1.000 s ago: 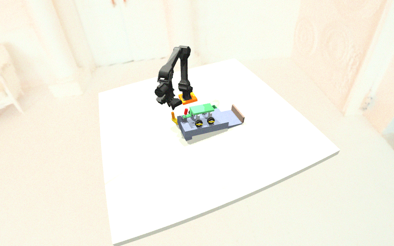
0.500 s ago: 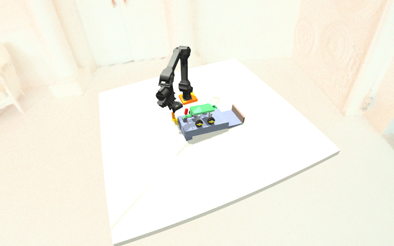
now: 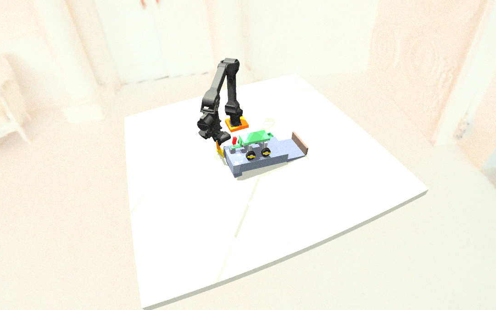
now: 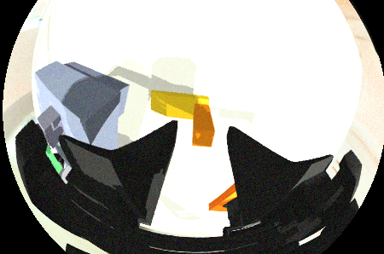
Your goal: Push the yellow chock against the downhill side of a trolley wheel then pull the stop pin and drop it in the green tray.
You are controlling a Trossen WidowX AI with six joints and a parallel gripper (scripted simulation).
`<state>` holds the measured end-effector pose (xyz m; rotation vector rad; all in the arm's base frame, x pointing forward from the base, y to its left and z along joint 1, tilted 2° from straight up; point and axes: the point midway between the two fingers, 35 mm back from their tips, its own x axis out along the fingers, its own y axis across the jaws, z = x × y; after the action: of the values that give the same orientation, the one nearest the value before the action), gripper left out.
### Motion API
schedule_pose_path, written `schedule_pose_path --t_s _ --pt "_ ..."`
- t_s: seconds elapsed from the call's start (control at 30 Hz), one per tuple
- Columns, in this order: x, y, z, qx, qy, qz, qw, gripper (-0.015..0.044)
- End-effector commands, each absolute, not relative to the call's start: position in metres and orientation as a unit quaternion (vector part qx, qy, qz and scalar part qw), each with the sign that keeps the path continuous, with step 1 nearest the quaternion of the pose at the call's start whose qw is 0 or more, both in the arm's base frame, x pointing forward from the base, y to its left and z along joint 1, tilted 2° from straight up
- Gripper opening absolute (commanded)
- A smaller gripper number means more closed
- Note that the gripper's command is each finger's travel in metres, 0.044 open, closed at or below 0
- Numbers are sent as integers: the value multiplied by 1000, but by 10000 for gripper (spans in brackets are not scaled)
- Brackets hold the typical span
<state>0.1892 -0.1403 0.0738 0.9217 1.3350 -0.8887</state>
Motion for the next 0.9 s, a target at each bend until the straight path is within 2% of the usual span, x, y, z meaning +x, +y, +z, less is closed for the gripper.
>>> schedule_pose_path --t_s 0.0,0.63,0.8,0.87 --pt "189 -139 71 400 576 -383 601 190" --pt "190 -139 46 400 576 -383 601 190" --pt "190 -140 49 398 576 -384 602 59" --pt "190 -140 49 398 576 -384 602 45"
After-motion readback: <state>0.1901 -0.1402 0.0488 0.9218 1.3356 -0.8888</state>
